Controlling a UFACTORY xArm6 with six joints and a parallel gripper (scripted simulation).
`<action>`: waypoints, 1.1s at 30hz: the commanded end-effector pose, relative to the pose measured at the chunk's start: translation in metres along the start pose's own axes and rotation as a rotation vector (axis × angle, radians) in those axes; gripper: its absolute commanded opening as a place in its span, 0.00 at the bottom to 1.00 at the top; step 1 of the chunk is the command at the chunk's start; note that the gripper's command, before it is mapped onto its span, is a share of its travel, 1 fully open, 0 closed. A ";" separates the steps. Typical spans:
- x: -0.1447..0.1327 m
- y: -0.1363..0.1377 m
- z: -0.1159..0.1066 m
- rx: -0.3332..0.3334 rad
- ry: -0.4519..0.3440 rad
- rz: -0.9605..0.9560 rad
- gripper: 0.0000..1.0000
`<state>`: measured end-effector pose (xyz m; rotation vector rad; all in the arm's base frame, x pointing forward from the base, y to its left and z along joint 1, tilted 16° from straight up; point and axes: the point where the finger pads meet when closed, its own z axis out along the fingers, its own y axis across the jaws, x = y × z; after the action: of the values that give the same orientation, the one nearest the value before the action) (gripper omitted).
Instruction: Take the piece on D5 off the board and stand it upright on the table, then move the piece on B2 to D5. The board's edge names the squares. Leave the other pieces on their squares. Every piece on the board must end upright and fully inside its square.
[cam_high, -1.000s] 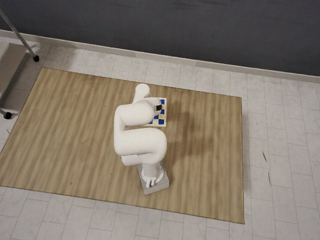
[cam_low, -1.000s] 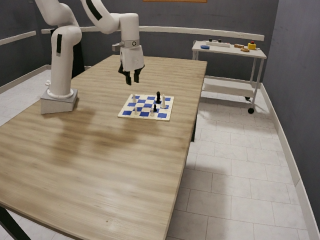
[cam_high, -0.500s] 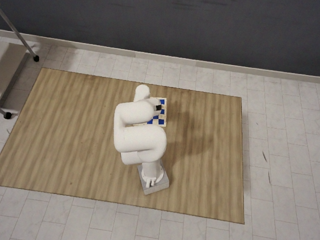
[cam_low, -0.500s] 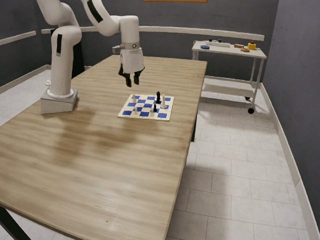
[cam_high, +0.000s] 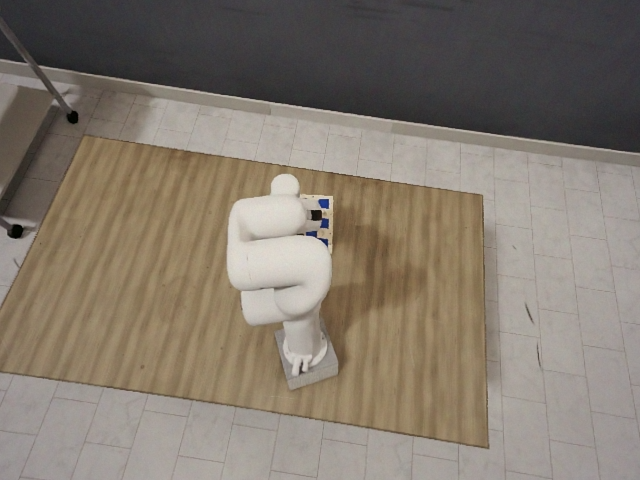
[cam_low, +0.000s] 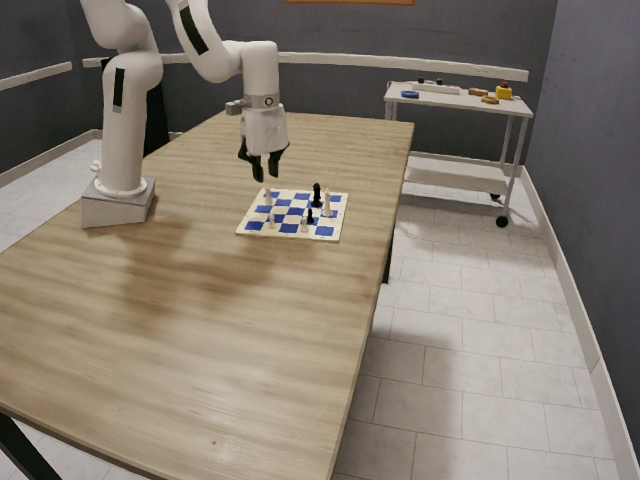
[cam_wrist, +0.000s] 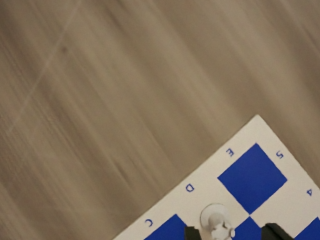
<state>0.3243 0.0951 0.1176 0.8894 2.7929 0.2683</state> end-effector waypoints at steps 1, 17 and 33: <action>-0.001 0.001 0.003 -0.003 -0.002 0.000 0.39; -0.001 0.002 0.019 -0.003 -0.002 0.000 0.39; -0.001 0.002 0.021 -0.003 -0.002 0.000 0.39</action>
<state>0.3300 0.0985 0.0969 0.8892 2.7924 0.2690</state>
